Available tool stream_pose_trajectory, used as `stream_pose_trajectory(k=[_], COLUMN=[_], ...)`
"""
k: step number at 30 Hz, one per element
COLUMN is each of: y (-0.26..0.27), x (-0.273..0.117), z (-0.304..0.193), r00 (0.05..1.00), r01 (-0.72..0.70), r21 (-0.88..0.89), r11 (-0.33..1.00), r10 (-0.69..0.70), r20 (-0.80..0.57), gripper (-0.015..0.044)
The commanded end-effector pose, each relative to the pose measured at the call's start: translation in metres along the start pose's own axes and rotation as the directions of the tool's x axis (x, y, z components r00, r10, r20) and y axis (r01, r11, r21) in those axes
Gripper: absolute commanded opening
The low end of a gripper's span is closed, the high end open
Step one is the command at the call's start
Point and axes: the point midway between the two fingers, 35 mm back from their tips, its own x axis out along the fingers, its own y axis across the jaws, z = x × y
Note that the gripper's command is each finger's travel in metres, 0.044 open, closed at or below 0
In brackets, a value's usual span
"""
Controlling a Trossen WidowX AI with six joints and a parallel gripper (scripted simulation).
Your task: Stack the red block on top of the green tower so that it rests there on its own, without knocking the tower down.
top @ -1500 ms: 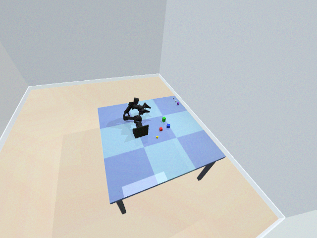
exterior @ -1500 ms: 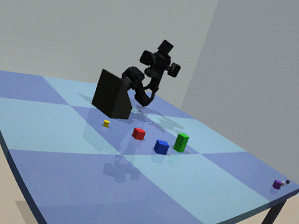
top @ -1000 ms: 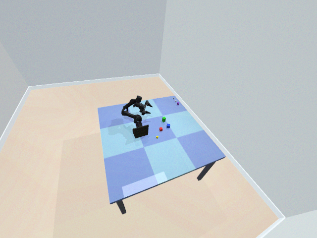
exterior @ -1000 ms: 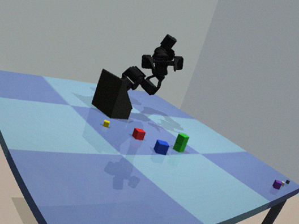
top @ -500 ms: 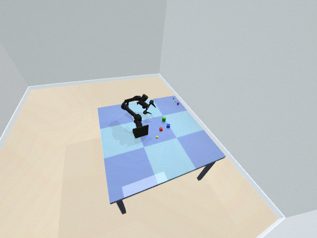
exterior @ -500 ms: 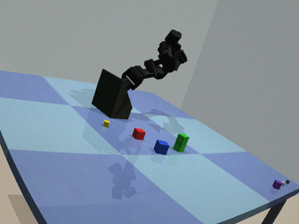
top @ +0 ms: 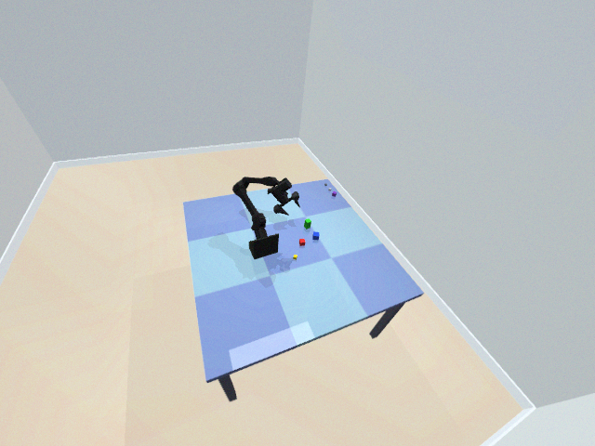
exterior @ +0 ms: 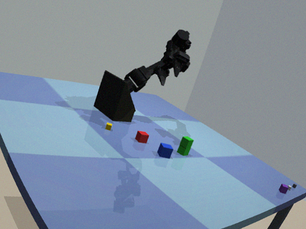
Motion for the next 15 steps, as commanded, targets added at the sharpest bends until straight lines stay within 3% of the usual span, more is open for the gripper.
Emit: stream_pose_trajectory(k=[1,15], y=[-0.006,-0.010], x=[0.011,0.065], z=[-0.002,-0.014], r00=[0.998,0.951], r01=[-0.061,-0.284], r21=[0.121,0.572], r11=[0.991,0.769], r10=[0.061,0.302], r20=[0.009,0.066], gripper=[0.0440,0.0440])
